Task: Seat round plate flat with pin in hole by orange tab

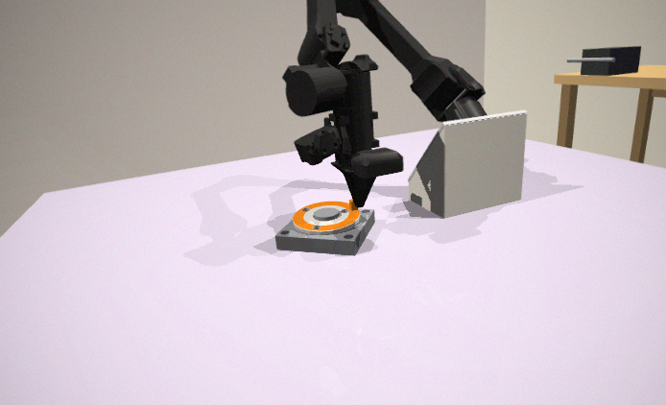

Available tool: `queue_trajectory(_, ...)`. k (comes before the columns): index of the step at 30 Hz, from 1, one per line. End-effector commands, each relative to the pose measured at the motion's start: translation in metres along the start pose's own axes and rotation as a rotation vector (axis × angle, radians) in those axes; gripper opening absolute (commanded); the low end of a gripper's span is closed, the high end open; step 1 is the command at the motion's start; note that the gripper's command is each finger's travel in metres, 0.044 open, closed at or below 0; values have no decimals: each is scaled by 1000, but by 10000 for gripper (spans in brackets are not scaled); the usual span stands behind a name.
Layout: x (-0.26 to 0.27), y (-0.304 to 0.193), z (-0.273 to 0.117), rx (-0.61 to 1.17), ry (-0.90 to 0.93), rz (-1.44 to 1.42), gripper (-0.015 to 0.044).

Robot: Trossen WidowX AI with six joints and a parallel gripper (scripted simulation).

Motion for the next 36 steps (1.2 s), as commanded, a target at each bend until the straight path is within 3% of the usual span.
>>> queue_trajectory(1, -7, 1, -1, -5, -4, 0, 0)
queue_trajectory(36, -40, 16, -3, -5, -6, 0, 0)
Point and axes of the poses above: the point midway between the two fingers, 35 mm back from their tips, its own z axis out along the fingers, its own x axis across the jaws, y = z × x, the point moved 3 cm from there along -z, back along the fingers, and after that the axes turned 15 degrees about z, right-handed, at the moved point
